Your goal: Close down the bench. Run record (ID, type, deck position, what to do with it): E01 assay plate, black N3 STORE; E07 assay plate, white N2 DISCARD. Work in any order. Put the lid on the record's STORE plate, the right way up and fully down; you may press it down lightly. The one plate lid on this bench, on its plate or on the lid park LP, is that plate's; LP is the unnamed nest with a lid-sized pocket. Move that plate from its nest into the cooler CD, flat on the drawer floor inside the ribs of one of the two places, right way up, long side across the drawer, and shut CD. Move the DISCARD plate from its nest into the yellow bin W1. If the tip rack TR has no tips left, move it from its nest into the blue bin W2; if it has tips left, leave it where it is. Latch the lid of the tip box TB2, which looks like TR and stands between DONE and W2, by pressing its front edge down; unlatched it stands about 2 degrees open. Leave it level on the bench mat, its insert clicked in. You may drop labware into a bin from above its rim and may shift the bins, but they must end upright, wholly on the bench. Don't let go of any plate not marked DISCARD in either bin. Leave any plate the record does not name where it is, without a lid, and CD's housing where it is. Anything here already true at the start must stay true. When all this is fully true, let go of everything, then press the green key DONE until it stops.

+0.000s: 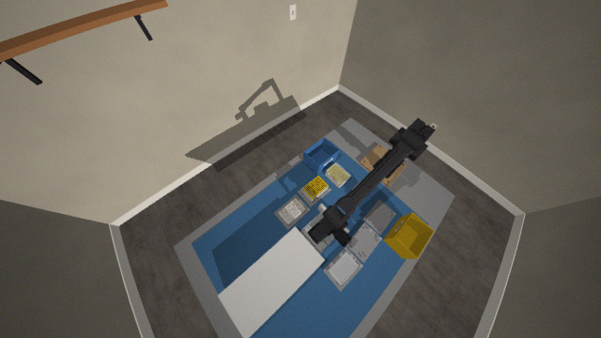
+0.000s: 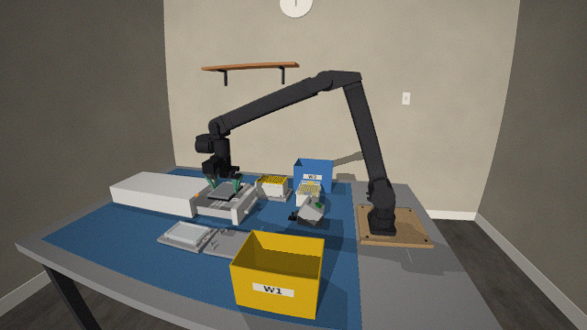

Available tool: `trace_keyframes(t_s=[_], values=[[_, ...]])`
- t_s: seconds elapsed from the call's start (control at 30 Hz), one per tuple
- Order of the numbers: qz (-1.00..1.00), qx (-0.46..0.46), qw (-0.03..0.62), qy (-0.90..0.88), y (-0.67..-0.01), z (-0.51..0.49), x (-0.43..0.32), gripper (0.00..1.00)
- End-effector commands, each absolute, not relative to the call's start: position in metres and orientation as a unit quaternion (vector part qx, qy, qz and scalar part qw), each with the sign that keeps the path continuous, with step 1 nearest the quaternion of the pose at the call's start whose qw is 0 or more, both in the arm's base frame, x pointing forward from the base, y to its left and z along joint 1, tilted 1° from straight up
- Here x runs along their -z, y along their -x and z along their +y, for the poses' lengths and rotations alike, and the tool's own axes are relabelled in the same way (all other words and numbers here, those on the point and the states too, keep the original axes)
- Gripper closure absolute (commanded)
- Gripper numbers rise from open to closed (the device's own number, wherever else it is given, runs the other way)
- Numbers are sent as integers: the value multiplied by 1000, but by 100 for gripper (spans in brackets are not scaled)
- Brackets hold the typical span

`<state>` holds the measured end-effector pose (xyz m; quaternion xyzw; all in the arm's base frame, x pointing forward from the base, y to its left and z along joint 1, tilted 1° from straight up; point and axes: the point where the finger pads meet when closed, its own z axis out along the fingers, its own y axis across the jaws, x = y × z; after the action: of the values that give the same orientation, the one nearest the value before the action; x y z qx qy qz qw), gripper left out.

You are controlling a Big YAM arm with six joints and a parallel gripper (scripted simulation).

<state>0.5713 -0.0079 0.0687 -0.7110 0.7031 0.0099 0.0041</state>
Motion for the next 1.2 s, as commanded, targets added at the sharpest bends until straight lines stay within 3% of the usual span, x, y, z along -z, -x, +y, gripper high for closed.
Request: trace_keyframes(t_s=[0.0, 1.17], values=[[700, -6, 8, 714, -576, -3, -63, 100], [703, -5, 9, 712, -577, -2, -23, 100]])
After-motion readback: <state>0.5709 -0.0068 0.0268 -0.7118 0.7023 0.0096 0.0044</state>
